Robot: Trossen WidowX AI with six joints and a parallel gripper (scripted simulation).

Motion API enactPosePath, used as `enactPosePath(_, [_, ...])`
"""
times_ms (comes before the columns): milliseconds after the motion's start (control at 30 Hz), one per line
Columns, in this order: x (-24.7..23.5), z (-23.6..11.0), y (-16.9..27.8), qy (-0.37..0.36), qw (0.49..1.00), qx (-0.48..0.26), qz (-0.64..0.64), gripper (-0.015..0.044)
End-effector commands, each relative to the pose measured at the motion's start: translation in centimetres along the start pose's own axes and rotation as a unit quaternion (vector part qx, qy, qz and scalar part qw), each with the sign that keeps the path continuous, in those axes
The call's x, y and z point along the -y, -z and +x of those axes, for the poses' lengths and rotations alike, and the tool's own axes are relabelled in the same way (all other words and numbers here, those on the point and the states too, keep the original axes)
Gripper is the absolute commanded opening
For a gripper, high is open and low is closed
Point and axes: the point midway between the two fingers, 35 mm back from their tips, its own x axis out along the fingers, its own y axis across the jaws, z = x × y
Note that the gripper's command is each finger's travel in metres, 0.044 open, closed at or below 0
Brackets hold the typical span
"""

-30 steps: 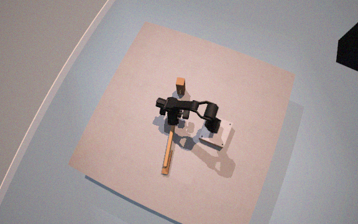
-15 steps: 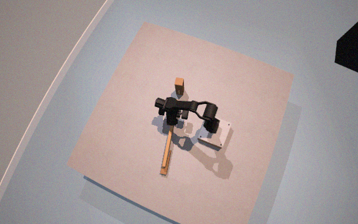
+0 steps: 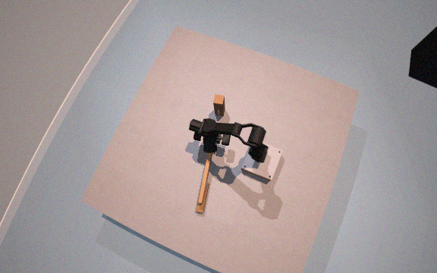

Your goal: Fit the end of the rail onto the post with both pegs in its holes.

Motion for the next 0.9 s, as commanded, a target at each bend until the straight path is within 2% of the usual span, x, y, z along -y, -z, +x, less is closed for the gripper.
enactPosePath(0, [-0.02, -0.22, -0.05, 0.001, 1.0, 0.001, 0.001, 0.0])
enactPosePath(867, [0.06, 0.0, -0.05, 0.001, 1.0, 0.001, 0.001, 0.0])
